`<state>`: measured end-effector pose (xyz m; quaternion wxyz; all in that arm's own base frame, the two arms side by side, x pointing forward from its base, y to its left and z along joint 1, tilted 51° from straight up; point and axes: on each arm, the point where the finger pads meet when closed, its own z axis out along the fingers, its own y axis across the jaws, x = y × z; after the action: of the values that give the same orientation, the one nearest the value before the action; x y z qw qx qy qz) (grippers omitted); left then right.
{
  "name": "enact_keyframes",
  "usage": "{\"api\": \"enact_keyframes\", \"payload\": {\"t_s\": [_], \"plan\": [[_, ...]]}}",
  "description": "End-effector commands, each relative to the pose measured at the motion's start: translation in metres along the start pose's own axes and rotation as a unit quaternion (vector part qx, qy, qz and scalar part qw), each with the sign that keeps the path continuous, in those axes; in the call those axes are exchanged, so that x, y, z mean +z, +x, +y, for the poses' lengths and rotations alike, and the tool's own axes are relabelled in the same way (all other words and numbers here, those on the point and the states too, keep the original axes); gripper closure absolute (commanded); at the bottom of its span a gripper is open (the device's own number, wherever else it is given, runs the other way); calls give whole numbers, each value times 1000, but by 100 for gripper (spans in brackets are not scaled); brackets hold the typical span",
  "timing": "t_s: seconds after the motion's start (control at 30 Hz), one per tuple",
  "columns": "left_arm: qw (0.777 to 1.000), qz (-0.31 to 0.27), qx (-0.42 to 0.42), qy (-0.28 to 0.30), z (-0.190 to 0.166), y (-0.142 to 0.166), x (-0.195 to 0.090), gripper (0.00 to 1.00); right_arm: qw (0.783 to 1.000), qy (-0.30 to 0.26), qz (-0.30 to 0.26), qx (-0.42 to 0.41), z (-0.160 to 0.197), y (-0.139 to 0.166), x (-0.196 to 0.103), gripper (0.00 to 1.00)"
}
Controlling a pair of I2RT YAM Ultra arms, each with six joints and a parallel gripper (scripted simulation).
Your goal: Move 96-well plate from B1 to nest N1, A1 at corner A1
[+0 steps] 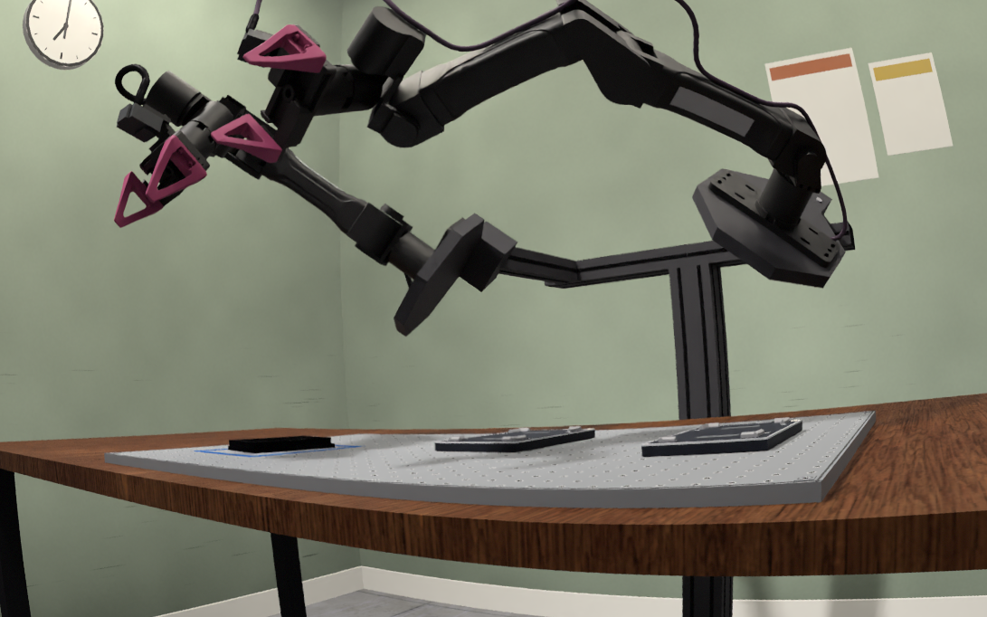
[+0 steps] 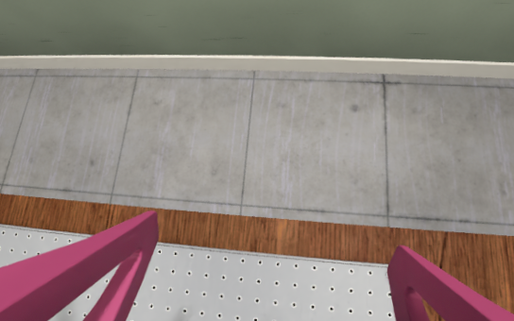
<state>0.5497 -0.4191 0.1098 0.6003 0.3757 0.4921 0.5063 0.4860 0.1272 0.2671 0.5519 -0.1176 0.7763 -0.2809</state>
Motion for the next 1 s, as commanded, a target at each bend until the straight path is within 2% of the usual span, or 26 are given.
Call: {"api": "enact_keyframes", "payload": {"t_s": [0.0,0.57,0.7,0.83,0.97], "plan": [[1000,-7,-8,-4,8,-9,-3,0,1000,-1,-5,3,0,-4,-2,0],[1000,-7,-8,-4,8,-9,-3,0,1000,-1,-5,3,0,-4,-2,0],[999,-28,-32,11,2,-20,-11,0,999,13,-14,25,-8,-4,-5,0],[993,-65,-78,54,-18,-38,-38,0,998,30,-17,48,-16,17,-8,0],[981,-107,-104,124,-46,-55,-90,0,998,48,3,52,-25,71,-12,0]]}}
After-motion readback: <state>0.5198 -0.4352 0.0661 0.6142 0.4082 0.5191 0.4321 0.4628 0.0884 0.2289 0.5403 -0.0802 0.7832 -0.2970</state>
